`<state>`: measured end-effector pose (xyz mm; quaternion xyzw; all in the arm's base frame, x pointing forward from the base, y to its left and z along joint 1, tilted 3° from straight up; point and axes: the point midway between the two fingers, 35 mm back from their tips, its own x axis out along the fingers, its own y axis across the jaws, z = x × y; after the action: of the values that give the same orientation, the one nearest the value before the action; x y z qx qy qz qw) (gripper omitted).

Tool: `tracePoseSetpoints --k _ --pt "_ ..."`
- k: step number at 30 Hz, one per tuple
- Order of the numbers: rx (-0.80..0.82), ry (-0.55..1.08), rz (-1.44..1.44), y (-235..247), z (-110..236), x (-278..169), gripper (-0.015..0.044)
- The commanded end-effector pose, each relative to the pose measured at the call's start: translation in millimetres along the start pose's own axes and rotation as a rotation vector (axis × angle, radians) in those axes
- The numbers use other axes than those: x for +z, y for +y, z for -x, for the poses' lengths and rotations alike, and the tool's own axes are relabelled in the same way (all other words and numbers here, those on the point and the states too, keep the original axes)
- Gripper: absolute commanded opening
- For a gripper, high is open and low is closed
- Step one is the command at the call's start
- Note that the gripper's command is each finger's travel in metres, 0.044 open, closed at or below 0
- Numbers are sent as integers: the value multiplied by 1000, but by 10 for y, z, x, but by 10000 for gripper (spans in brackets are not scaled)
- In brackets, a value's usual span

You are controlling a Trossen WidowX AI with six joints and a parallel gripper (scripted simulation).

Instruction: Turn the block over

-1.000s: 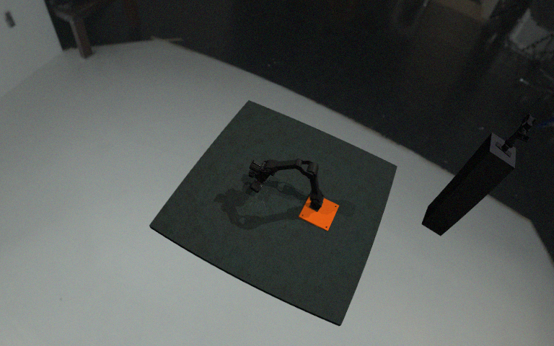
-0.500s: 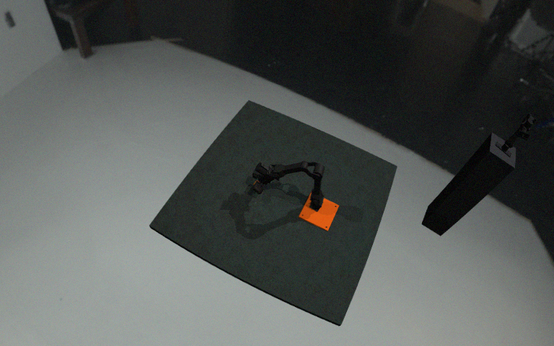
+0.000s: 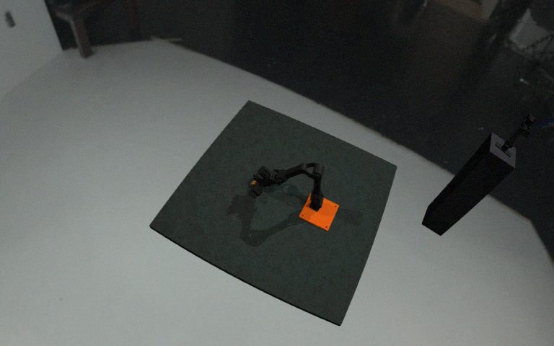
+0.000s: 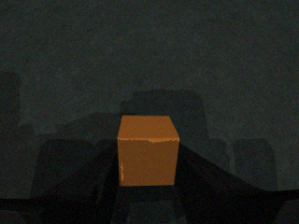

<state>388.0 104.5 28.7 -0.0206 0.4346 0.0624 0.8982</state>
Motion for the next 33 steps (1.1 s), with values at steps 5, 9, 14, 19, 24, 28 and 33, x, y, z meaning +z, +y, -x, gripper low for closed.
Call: tracePoseSetpoints --k 5,9,14,19,24,28,33 --pt "-3 -120 6 3 -80 -66 0" --pt "-4 -186 2 -4 -86 -91 0" --pt "-4 -266 -1 -10 -64 -129 0" --pt "-3 -343 -1 -17 -12 -172 0" --pt "-3 -370 -1 -18 0 -180 0" --pt "-3 -378 -1 -18 1 -181 0" --pt "-3 -378 -1 -18 1 -181 0"
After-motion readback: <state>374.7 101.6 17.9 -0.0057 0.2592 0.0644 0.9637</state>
